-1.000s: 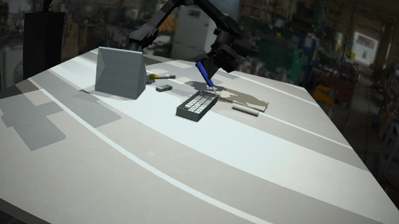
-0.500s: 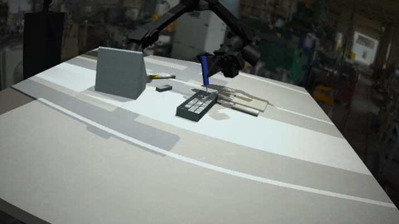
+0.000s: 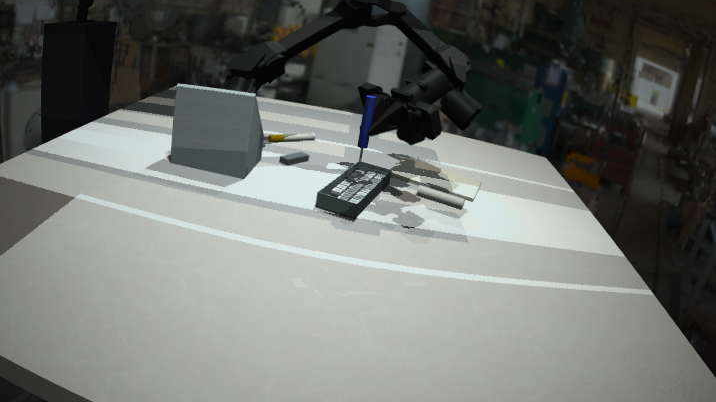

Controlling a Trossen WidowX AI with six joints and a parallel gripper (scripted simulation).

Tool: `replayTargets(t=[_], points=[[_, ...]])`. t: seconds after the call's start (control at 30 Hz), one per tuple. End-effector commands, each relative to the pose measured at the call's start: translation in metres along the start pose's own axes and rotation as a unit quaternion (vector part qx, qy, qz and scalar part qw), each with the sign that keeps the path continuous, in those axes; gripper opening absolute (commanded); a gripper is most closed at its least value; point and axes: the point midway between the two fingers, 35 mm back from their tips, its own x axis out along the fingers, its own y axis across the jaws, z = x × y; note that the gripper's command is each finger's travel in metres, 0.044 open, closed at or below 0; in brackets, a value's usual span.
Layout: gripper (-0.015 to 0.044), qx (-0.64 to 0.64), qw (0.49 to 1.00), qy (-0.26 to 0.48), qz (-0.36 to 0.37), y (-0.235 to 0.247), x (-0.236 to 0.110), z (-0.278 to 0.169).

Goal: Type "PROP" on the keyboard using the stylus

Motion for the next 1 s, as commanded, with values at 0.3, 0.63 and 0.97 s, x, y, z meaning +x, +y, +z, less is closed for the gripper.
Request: replayTargets(t=[0.3,0.63,0.97], points=[[0.0,-0.007,1.0,0.004,0.003,0.001,0.018,0.027],[0.0,-0.007,1.0,0.004,0.003,0.001,0.018,0.027],[0.0081,-0.008,1.0,0.004,0.002,-0.001,0.016,0.03]])
